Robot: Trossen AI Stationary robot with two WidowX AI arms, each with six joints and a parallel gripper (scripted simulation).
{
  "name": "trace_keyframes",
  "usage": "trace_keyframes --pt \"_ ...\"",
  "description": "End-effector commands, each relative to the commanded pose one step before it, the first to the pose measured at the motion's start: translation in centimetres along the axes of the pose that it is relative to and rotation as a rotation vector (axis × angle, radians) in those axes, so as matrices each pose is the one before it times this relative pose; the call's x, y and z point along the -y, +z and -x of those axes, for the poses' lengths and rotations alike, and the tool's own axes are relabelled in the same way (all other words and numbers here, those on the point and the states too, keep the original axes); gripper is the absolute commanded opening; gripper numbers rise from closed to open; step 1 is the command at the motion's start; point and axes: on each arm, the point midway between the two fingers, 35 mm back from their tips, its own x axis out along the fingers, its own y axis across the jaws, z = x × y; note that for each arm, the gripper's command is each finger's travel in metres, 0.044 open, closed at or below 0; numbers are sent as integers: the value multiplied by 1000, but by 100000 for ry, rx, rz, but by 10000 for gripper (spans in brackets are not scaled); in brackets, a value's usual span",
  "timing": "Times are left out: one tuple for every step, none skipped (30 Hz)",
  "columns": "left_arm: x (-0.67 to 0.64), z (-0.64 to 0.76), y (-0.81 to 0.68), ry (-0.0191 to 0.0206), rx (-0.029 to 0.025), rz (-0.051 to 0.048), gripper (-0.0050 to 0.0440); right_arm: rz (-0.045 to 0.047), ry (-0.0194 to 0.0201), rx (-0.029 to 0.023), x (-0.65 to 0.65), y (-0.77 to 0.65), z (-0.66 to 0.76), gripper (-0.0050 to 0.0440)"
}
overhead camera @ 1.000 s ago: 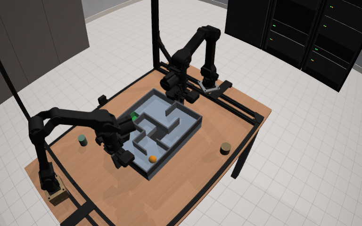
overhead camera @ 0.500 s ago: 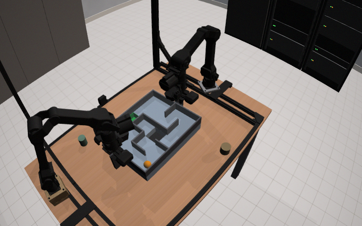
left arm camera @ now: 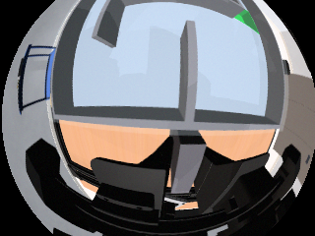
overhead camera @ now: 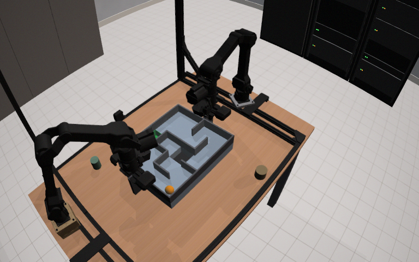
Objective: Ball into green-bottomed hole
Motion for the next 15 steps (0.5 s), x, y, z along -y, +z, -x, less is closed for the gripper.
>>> trace_keyframes --pt "62 930 434 1204 -3413 -101 20 -124 -1157 4142 -98 -362 -666 20" --pt "13 218 40 393 -1030 -26 20 -19 -394 1026 -25 -54 -213 20" --pt "9 160 26 289 -749 -21 20 -14 -287 747 -20 -43 -153 20" --pt "5 102 15 185 -475 -15 20 -9 -182 474 -13 -29 -96 20" --pt "2 36 5 65 -166 -5 20 -3 -64 166 -5 -11 -33 20" --pt "0 0 0 0 0 0 20 0 0 0 0 0 0 20" --pt "-9 27 6 -173 -129 -4 20 -4 174 128 7 -6 -27 20" --pt "-9 27 6 -174 -128 -4 20 -4 174 128 7 -6 -27 20" --pt "0 0 0 0 0 0 20 0 0 0 0 0 0 20" --pt "0 0 0 0 0 0 20 0 0 0 0 0 0 20" --pt "-25 60 13 -525 -284 -7 20 -7 524 287 22 -13 -60 20" --pt "-32 59 13 -673 -282 -6 20 -6 675 279 29 -13 -60 20" --pt "-10 -27 -6 -241 128 1 20 2 241 -129 11 5 27 20" --pt "-16 -82 -17 -387 389 4 20 4 385 -391 19 18 81 20" --pt "-17 -94 -19 -401 445 3 20 3 398 -448 19 21 93 20"
